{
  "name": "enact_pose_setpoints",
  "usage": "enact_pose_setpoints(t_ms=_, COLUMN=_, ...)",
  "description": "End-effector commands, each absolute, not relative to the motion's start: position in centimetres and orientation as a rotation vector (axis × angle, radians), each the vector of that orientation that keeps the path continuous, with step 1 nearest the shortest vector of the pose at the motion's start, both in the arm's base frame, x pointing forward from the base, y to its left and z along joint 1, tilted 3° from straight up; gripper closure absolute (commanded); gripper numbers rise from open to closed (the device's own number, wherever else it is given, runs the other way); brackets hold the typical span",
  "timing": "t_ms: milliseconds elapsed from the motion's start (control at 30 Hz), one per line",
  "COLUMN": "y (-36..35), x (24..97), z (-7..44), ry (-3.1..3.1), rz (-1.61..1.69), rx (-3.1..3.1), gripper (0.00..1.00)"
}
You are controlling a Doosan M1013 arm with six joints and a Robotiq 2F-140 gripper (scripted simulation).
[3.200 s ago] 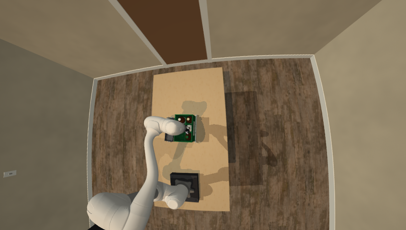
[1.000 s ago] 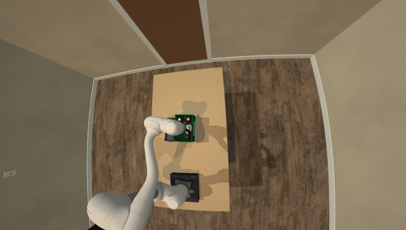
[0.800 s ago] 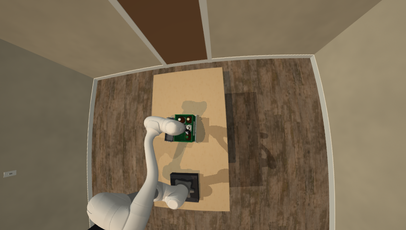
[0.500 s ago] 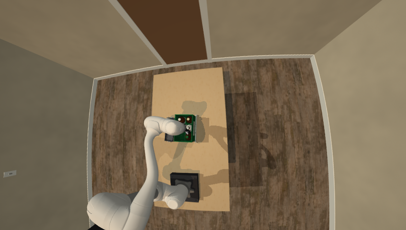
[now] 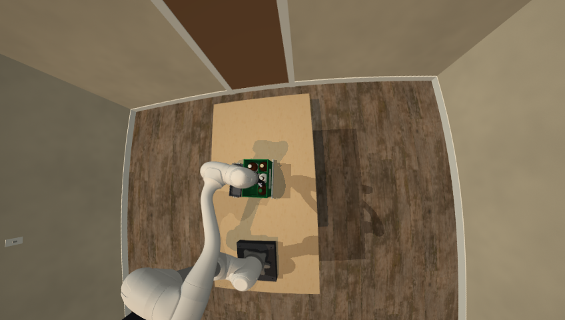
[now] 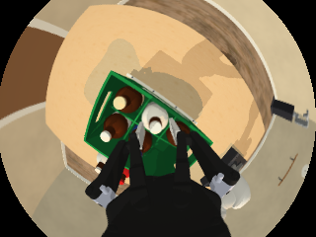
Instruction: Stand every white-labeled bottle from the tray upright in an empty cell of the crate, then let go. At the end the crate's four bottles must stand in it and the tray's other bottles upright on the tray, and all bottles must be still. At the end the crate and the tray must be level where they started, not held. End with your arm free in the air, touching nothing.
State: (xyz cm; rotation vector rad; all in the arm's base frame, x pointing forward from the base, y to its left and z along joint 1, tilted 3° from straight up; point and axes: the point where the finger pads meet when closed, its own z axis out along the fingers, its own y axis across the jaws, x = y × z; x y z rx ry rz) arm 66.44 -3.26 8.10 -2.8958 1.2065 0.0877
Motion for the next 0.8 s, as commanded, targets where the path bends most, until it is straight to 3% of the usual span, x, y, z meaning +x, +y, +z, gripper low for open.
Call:
enact_pose_setpoints(t_ms=0, y=-3.3, x=66.4, z=8.2, ry=1.206, rz=0.088, rx=-2.896, gripper=0.62)
enact_pose_setpoints(t_ms=767, y=-3.3, x=66.6, z=11.5, ry=1.206, rz=0.088, rx=-2.896, gripper=0.62)
